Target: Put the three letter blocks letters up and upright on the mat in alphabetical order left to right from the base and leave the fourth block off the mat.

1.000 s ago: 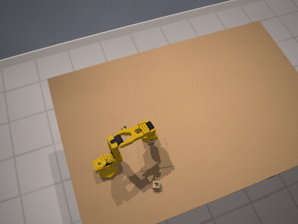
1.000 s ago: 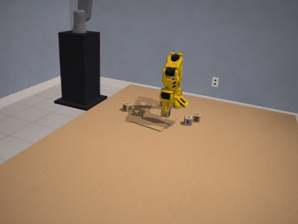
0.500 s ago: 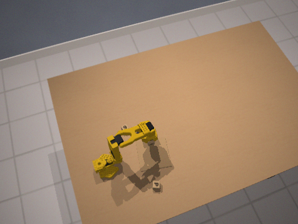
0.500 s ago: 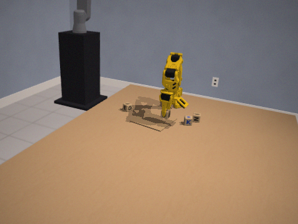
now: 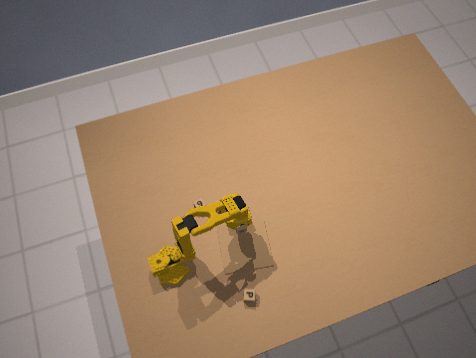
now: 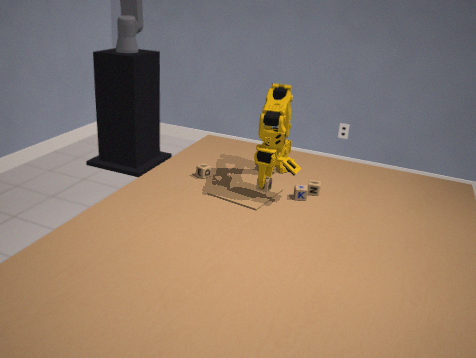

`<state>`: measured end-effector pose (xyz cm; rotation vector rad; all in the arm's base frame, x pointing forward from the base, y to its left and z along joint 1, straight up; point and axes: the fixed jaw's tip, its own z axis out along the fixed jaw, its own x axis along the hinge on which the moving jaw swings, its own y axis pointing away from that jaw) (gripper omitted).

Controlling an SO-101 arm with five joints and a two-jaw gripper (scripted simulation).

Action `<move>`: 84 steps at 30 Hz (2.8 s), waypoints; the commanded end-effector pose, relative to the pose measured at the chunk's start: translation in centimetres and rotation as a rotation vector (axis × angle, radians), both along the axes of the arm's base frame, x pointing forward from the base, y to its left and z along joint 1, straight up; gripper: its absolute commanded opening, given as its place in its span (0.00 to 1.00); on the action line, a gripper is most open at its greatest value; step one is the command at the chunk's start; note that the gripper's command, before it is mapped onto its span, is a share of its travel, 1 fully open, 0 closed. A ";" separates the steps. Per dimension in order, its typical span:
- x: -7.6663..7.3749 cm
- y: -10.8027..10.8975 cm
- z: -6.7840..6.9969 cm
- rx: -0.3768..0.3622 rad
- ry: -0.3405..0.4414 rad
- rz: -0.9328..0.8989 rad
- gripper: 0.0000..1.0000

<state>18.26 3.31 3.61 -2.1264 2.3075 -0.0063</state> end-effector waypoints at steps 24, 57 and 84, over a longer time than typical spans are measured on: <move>0.9 0.1 -0.1 0.013 -0.066 -0.006 0.00; 0.9 0.1 -0.6 0.013 -0.066 -0.006 0.17; 0.9 0.1 -0.6 0.013 -0.066 -0.006 0.33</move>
